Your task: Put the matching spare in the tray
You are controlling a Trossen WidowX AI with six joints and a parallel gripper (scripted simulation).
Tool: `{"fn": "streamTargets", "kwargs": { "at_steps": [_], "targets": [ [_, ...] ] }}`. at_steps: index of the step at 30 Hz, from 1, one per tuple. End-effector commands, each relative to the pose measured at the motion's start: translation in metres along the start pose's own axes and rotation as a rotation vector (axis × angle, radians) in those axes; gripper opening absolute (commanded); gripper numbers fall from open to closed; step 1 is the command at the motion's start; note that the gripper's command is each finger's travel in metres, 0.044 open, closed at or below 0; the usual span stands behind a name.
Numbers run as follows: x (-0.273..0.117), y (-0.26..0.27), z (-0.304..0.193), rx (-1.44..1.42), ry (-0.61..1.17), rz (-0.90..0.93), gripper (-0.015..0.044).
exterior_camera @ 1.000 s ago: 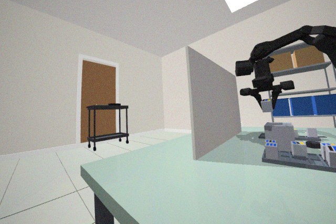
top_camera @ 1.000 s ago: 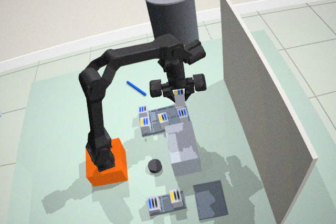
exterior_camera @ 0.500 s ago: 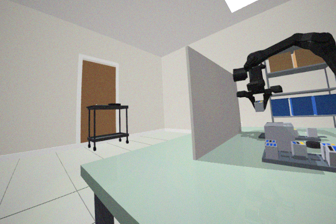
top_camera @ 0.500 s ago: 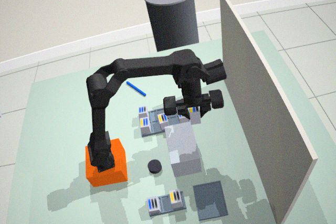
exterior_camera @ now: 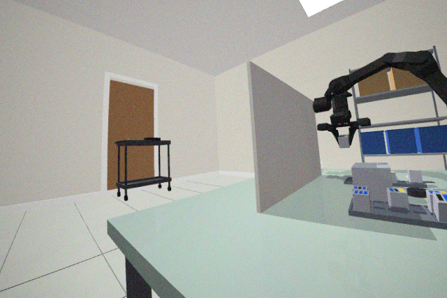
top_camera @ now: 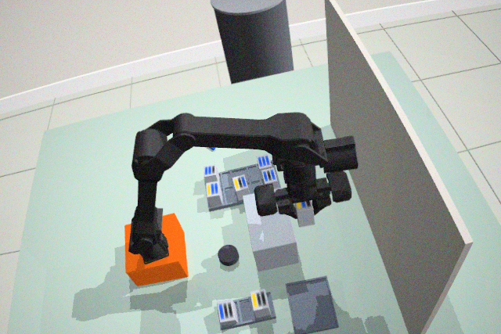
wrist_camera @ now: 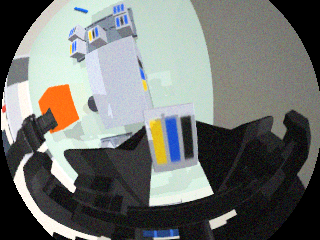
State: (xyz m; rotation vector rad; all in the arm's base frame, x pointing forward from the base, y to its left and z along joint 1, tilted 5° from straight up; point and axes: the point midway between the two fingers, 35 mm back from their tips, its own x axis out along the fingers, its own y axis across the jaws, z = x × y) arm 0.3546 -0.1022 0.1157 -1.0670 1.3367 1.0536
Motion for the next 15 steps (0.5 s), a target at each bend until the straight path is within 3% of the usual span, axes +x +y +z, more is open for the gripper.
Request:
{"fn": "streamTargets", "kwargs": {
  "at_steps": [1, 15],
  "targets": [
    [-0.002, -0.001, -0.025, -0.013, 0.011, -0.004, 0.0000],
    [-0.004, 0.010, -0.112, -0.033, 0.035, -0.001, 0.0000]
  ]
}}
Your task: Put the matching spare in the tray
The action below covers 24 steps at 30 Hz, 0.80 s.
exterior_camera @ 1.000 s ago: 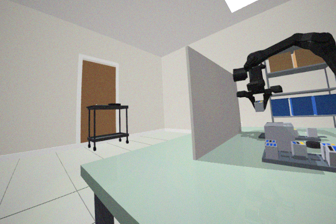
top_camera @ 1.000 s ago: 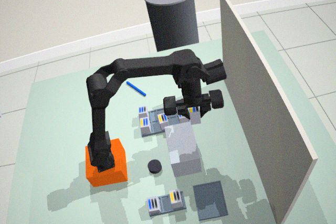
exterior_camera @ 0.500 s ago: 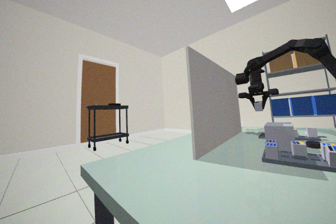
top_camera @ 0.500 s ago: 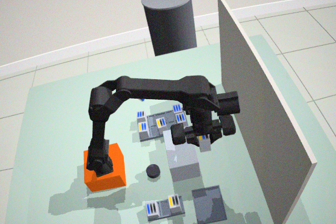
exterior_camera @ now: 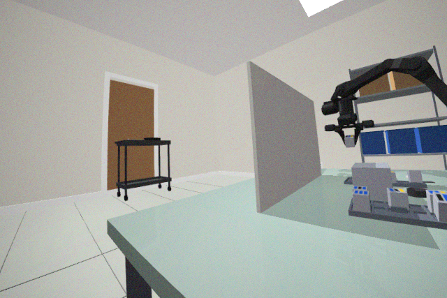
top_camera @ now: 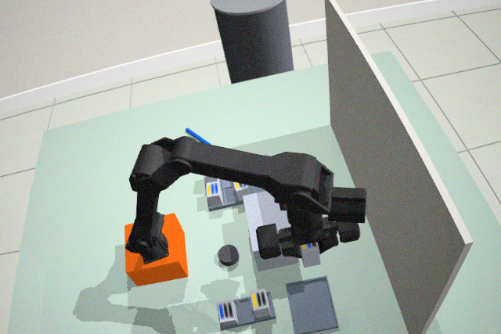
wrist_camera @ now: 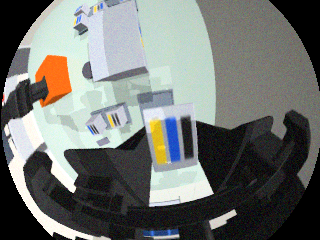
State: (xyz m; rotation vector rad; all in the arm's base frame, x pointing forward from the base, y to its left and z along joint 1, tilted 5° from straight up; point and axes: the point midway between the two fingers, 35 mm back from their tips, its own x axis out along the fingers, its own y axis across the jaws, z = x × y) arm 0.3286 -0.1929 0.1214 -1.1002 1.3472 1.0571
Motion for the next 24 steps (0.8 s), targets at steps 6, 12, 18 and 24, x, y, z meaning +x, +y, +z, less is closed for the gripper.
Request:
{"fn": "streamTargets", "kwargs": {
  "at_steps": [6, 12, 18, 24],
  "targets": [
    [0.000, 0.011, -0.041, -0.033, 0.014, 0.008, 0.0000],
    [0.003, 0.010, -0.042, -0.033, 0.014, 0.007, 0.0000],
    [0.009, 0.009, -0.042, -0.033, 0.014, 0.007, 0.0000],
    [0.015, 0.008, -0.043, -0.033, 0.014, 0.007, 0.0000]
  ]
}}
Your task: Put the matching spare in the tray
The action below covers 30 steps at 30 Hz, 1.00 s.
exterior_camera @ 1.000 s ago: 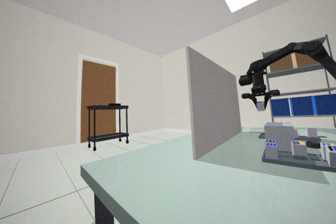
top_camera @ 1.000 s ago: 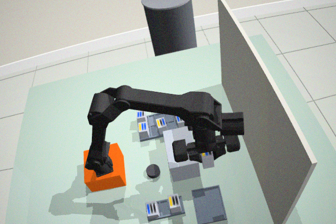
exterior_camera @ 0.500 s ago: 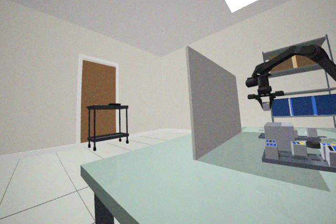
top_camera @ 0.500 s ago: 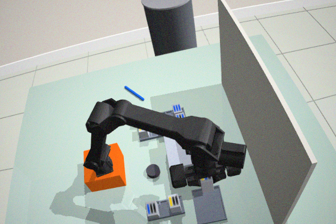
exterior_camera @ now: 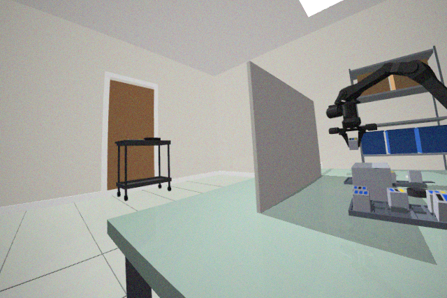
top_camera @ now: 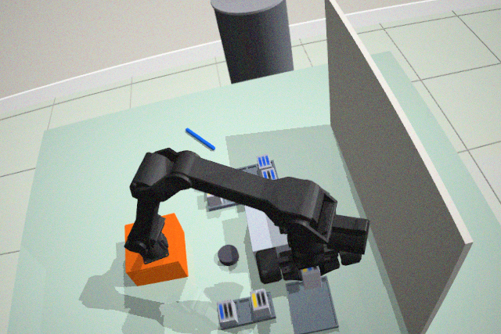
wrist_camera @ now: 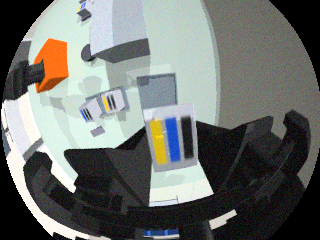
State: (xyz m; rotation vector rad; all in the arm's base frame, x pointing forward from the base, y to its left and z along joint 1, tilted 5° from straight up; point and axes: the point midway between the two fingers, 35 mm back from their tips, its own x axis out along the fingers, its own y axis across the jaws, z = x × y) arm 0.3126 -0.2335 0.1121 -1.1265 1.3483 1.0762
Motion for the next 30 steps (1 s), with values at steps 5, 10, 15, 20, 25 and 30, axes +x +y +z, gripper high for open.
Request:
{"fn": "streamTargets", "kwargs": {
  "at_steps": [5, 10, 15, 20, 25, 30],
  "targets": [
    [0.009, 0.000, -0.001, -0.005, 0.002, 0.003, 0.0000],
    [0.014, -0.001, -0.001, -0.005, 0.002, 0.003, 0.0000],
    [0.019, -0.002, -0.002, -0.005, 0.002, 0.003, 0.0000],
    [0.024, -0.002, -0.002, -0.005, 0.002, 0.003, 0.0000],
    [0.029, -0.003, -0.002, -0.005, 0.002, 0.003, 0.0000],
    [0.034, -0.003, -0.002, -0.005, 0.002, 0.003, 0.0000]
  ]
}}
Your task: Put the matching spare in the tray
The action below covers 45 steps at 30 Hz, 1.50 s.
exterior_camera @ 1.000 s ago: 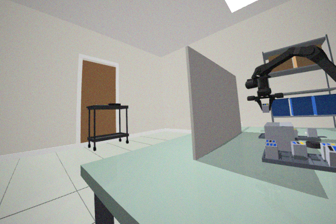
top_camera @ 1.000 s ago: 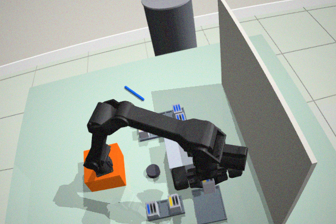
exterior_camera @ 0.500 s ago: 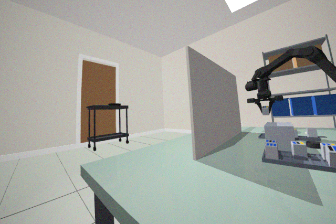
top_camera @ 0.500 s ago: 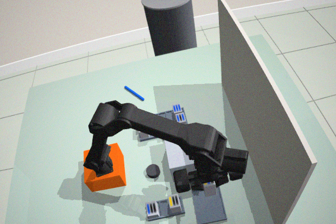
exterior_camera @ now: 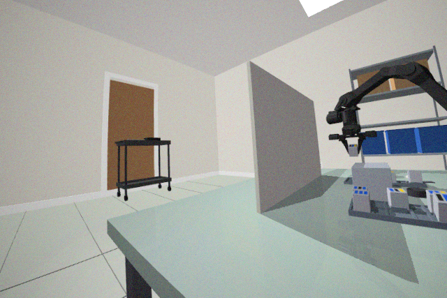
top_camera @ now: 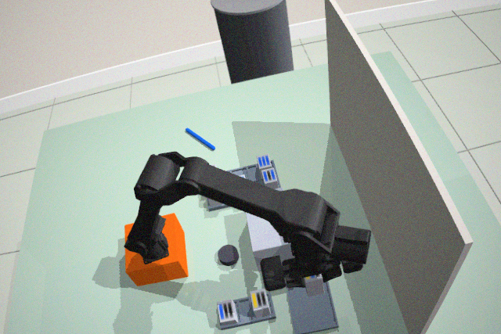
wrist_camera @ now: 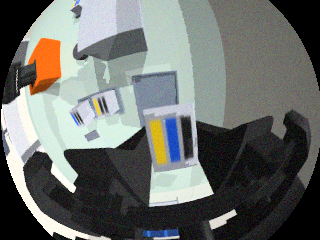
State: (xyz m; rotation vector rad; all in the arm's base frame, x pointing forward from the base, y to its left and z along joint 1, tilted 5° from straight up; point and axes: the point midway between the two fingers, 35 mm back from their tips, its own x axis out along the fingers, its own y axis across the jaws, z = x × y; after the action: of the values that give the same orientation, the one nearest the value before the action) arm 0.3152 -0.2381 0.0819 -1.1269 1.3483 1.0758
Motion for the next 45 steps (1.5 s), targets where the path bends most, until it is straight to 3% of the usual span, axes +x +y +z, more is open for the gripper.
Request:
{"fn": "streamTargets", "kwargs": {
  "at_steps": [1, 45],
  "targets": [
    [0.005, 0.001, 0.000, -0.005, 0.002, 0.004, 0.0000],
    [0.049, 0.000, -0.001, -0.005, 0.002, 0.004, 0.0000]
  ]
}}
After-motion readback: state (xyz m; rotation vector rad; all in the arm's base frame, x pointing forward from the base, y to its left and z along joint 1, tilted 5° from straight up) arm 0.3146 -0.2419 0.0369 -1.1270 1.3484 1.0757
